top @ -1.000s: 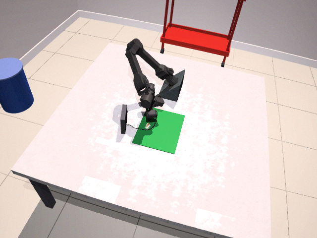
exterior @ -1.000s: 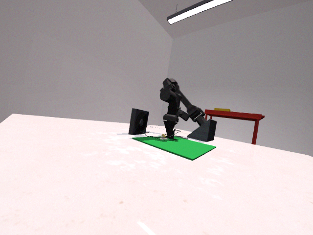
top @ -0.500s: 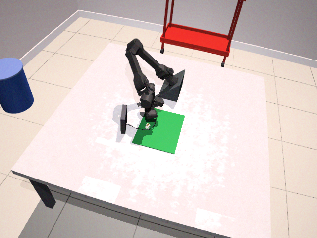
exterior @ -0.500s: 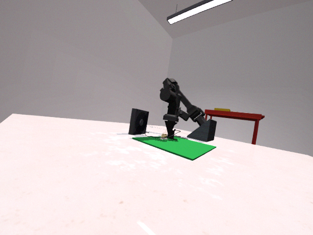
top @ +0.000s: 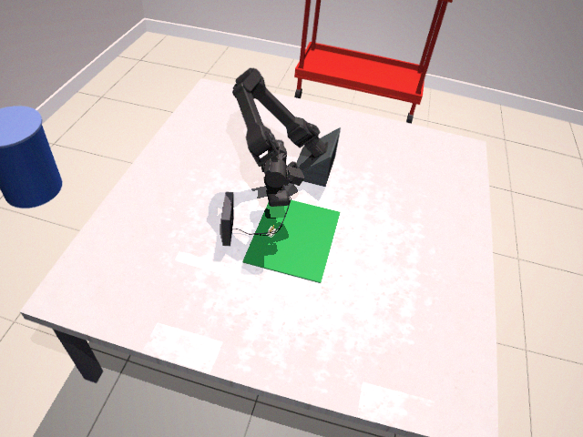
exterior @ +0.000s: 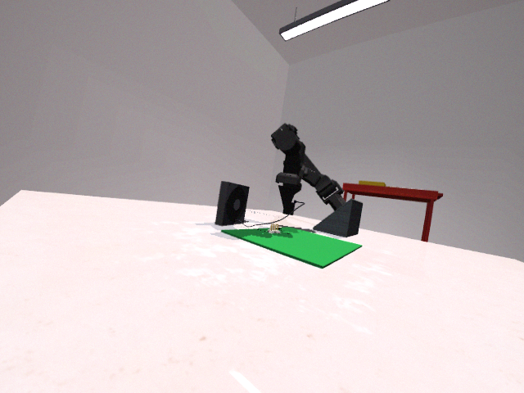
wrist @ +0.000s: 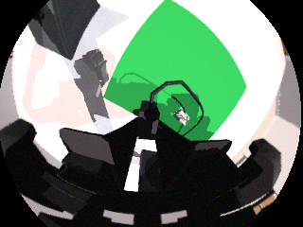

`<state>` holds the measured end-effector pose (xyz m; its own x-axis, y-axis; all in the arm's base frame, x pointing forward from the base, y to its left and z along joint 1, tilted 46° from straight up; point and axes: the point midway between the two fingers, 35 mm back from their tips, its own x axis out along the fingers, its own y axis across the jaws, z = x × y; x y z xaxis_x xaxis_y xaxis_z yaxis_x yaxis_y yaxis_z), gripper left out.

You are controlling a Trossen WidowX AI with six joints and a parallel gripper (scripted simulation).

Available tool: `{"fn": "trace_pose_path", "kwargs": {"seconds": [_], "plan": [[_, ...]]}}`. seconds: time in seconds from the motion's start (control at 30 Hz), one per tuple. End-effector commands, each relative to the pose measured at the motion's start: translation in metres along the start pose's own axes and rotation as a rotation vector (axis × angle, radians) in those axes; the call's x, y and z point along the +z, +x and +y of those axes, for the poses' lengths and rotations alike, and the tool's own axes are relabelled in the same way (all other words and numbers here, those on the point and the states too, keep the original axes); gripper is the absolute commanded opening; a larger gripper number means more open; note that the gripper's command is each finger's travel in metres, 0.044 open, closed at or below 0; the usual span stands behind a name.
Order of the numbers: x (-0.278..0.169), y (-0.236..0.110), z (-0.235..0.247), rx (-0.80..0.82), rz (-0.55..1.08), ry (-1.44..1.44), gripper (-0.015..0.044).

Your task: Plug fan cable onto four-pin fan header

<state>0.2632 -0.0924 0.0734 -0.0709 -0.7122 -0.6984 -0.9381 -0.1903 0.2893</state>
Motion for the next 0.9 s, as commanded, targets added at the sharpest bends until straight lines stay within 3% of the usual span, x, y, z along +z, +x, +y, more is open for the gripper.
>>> {"fn": "trace_pose_path", "kwargs": {"seconds": [0.0, 0.87], "plan": [[0.0, -0.001, -0.002, 0.004, -0.005, 0.072, 0.0], [-0.009, -0.003, -0.034, 0.004, -0.003, 0.976, 0.0]]}}
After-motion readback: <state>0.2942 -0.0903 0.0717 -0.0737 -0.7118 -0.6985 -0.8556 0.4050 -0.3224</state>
